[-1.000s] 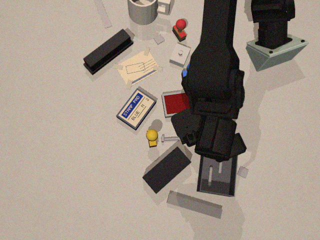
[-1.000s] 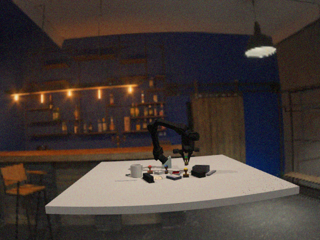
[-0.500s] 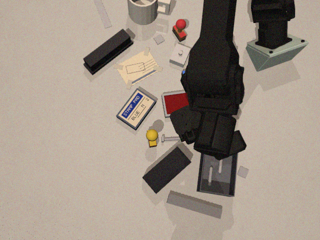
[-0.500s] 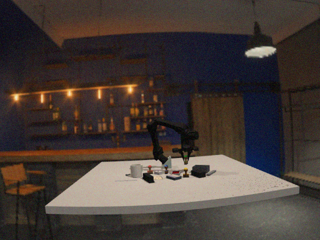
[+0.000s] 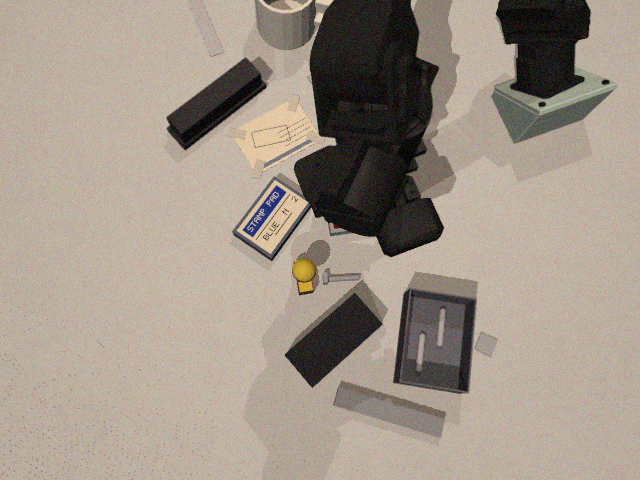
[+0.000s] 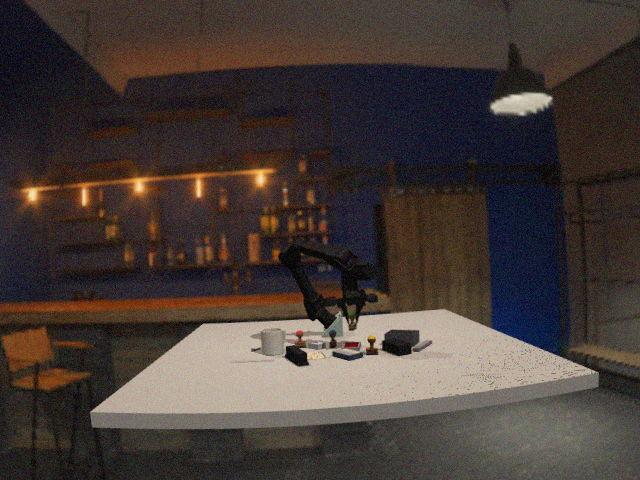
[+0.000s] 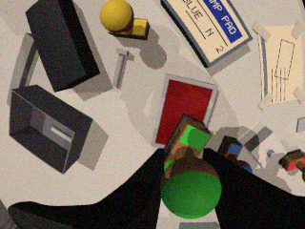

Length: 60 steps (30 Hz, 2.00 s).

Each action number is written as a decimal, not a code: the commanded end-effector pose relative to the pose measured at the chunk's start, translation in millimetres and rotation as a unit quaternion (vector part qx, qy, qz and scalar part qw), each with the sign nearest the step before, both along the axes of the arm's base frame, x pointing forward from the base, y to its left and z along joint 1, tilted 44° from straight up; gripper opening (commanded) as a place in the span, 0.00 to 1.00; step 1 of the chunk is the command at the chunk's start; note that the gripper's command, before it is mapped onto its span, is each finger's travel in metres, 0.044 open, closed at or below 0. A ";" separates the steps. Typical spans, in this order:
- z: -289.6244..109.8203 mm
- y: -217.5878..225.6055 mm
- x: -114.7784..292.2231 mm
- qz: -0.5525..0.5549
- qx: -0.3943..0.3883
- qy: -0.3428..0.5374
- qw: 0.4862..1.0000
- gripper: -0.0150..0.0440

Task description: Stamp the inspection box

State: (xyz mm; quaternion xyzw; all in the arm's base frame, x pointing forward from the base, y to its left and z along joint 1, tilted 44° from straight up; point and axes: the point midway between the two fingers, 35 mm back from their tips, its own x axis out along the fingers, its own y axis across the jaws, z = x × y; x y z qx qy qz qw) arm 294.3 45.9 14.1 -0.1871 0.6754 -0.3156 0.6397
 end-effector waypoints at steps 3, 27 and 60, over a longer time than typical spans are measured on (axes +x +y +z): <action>3.3 -4.9 -2.3 0.004 -0.003 0.004 1.000 0.25; -8.6 -15.4 -3.1 0.004 -0.003 0.004 1.000 0.25; -24.4 -30.4 -5.7 0.003 -0.003 0.003 1.000 0.25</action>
